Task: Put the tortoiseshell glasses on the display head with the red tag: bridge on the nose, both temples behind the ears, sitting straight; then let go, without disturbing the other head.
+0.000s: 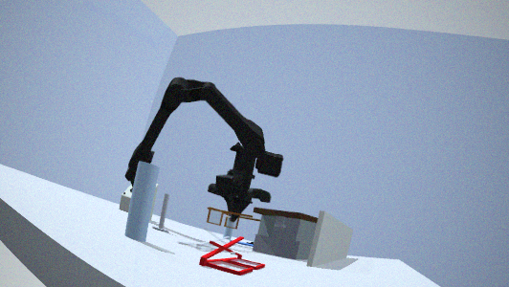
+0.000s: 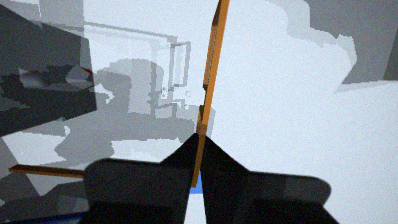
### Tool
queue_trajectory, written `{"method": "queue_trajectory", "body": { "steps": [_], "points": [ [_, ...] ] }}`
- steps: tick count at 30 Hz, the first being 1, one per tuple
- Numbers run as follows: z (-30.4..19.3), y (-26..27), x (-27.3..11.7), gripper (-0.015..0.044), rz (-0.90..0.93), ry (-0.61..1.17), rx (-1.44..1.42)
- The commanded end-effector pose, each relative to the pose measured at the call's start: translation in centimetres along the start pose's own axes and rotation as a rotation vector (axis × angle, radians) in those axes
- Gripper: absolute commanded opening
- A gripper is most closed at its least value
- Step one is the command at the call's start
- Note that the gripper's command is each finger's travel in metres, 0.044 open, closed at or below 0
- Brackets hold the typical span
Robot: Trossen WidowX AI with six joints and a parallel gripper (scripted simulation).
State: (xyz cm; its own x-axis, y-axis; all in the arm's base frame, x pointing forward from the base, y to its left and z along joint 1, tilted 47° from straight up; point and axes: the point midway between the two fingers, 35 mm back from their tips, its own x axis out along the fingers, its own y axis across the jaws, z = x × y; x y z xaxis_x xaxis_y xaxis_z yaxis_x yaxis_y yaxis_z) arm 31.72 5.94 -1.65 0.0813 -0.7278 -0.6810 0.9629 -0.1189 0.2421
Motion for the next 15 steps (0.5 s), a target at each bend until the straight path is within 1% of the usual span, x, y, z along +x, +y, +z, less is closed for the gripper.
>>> {"method": "queue_trajectory", "body": {
  "steps": [1, 15],
  "points": [
    [-0.1, 0.8, -0.2, 0.0000, 0.008, 0.001, -0.004],
    [-0.1, 2.9, -0.2, 0.0000, 0.008, 0.001, -0.003]
  ]
}}
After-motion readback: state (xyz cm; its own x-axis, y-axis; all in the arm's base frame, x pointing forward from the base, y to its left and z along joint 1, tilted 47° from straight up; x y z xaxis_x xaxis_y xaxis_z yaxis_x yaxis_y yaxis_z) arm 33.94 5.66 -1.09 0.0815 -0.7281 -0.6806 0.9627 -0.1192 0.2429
